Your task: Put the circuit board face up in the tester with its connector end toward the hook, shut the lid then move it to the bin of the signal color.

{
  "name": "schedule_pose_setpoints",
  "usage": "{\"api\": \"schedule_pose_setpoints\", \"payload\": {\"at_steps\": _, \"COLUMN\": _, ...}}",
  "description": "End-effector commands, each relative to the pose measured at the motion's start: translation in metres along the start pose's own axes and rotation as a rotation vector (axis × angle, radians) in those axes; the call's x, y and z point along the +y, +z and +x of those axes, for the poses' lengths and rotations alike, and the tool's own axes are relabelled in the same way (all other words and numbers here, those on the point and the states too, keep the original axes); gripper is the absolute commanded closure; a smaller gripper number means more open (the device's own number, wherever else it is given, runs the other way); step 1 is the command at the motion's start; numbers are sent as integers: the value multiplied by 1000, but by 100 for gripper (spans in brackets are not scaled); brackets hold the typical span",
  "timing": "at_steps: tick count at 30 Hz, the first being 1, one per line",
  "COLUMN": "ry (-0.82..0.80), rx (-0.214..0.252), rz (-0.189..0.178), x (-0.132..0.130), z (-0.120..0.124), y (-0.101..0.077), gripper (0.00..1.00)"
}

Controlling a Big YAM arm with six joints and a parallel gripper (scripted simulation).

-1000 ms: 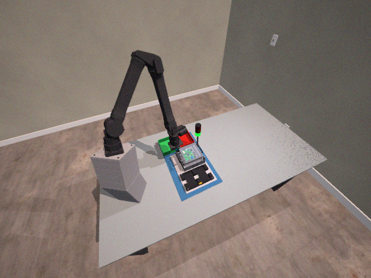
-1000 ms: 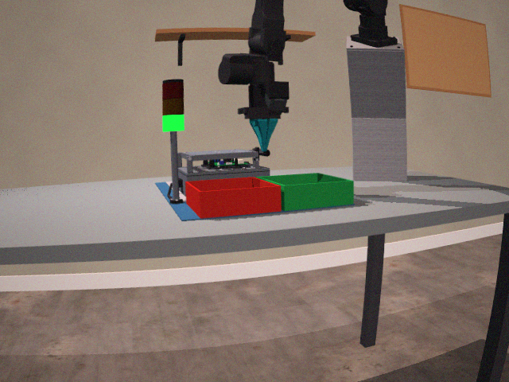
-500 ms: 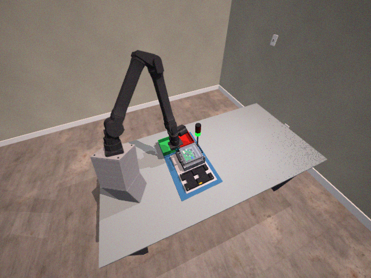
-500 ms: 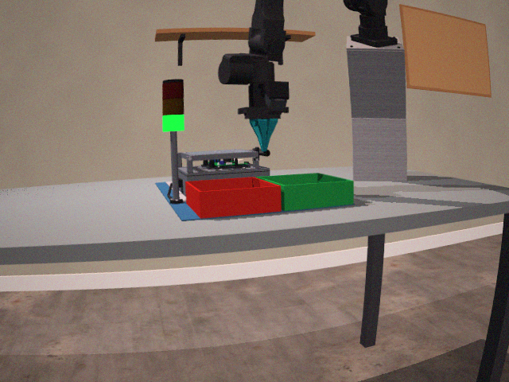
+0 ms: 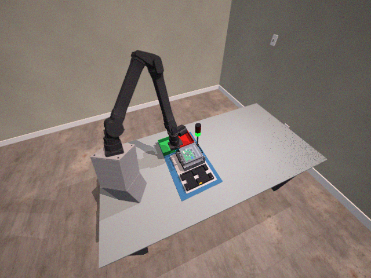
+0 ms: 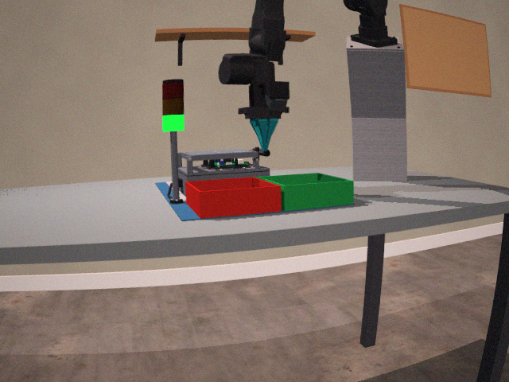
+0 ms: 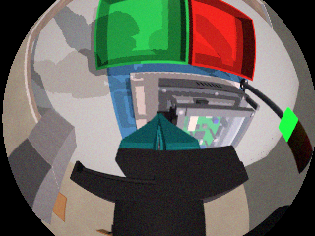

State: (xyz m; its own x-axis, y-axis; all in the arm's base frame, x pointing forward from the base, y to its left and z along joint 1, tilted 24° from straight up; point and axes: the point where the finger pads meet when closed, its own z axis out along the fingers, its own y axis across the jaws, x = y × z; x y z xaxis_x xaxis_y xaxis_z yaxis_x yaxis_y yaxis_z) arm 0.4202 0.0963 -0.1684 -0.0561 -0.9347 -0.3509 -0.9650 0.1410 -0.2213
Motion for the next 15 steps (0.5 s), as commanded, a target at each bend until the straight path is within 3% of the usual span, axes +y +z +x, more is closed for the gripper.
{"api": "schedule_pose_setpoints", "payload": {"at_steps": 1, "ry": -3, "rx": -3, "rz": 8, "x": -3, "z": -7, "y": -8, "gripper": 100}}
{"api": "schedule_pose_setpoints", "payload": {"at_steps": 15, "ry": -5, "rx": -4, "rz": 13, "x": -4, "z": -7, "y": -8, "gripper": 100}}
